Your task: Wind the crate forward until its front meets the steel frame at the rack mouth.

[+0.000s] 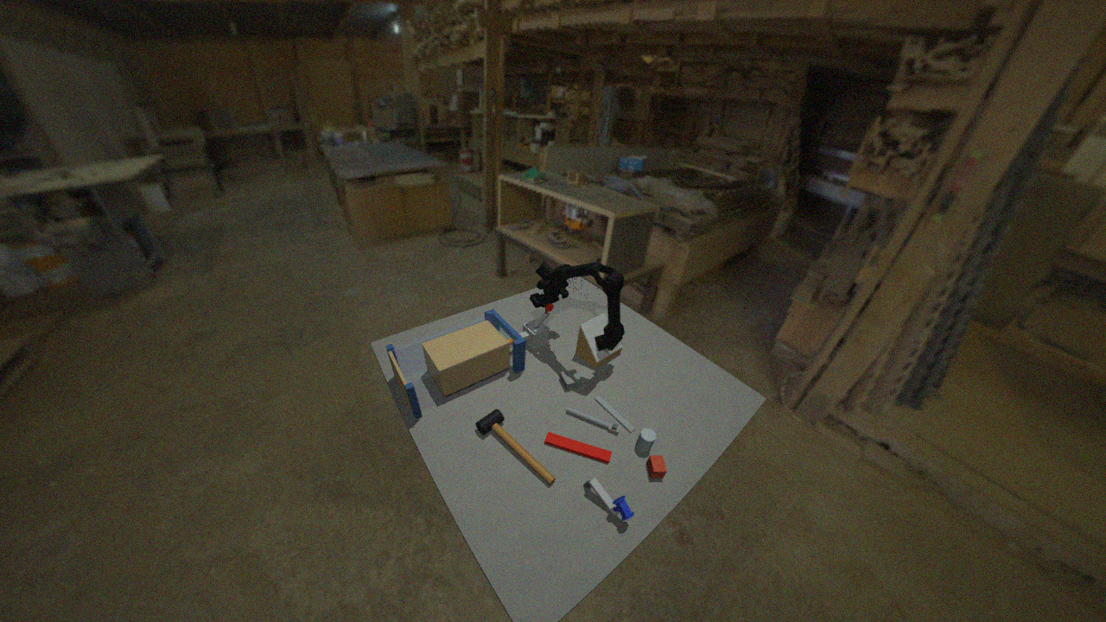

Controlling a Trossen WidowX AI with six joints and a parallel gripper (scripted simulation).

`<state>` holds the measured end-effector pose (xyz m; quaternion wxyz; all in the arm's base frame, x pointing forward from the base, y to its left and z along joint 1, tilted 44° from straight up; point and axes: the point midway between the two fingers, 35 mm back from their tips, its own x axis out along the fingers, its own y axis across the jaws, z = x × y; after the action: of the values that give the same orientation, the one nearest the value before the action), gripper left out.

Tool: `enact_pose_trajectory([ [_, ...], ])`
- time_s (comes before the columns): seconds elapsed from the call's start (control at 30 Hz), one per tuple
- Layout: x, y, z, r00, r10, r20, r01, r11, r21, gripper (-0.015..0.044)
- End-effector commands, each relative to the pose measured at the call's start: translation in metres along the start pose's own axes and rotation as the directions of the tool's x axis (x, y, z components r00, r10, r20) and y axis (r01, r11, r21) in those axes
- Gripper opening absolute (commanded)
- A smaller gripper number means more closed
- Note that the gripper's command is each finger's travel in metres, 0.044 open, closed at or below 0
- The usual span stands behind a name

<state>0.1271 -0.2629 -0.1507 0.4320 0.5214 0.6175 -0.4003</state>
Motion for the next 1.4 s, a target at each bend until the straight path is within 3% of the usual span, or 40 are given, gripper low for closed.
enact_pose_trajectory([
  [0.0, 0.007, 0.01, 0.007, 1.0, 0.012, 0.003, -0.012, 1.0, -0.004, 0.0],
  [1.37, 0.019, 0.053, 0.036, 1.0, 0.016, 0.005, -0.016, 1.0, -0.006, 0.0],
])
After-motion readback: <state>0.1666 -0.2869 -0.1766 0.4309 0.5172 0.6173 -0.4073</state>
